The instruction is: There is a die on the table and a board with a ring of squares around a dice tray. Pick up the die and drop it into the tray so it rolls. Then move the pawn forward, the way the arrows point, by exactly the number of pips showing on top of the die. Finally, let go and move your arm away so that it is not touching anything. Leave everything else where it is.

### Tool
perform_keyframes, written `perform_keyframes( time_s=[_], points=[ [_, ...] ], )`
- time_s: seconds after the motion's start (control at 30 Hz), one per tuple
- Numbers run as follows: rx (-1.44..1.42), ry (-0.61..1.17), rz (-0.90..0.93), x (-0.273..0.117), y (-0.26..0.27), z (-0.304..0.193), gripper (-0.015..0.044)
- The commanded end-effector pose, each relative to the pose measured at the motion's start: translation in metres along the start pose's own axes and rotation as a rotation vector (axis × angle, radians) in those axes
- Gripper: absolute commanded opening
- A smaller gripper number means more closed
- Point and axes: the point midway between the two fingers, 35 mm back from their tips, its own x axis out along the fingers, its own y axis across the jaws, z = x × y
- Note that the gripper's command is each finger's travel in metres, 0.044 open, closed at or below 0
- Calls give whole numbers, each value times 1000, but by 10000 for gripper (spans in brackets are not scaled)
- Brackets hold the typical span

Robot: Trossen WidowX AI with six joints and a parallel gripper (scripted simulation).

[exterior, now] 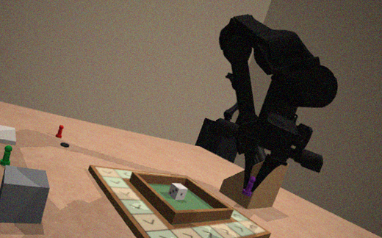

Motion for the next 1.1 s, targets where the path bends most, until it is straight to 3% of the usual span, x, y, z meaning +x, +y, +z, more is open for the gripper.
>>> perform_keyframes(
  time_s=[0.0,0.63,1.07],
  points=[
    [5,-4,4,9,7,-11,0],
    [5,-2,3,61,17,-32,0],
    [5,-2,2,73,17,-32,0]
  ],
)
